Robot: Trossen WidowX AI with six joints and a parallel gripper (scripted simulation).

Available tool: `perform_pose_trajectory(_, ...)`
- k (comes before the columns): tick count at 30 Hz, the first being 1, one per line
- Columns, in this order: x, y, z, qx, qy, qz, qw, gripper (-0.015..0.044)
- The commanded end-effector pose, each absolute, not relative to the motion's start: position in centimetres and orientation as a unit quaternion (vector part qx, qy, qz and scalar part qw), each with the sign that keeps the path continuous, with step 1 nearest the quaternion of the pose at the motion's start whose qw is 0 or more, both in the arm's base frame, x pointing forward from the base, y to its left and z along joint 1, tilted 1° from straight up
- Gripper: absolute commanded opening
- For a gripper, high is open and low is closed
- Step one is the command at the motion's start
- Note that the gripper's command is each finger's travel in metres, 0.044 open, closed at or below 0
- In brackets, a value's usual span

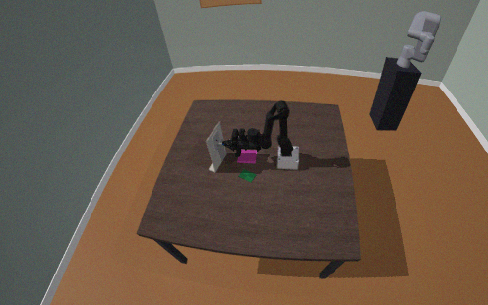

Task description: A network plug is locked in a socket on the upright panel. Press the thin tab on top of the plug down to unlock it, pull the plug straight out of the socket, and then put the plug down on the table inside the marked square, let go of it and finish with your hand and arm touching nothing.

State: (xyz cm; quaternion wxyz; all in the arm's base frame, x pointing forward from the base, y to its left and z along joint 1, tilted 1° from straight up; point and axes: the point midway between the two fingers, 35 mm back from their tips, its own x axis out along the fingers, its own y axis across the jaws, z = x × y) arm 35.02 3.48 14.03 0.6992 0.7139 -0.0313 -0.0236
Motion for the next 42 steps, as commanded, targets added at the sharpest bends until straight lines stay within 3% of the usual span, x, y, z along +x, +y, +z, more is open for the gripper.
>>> perform_pose_trajectory(1, 34.7, 3.6, 14.1, 0.713, -0.034, -0.023, 0.7, 0.0)
perform_pose_trajectory(42, 32.2, 4.8, 14.1, 0.713, -0.033, -0.024, 0.7, 0.0)
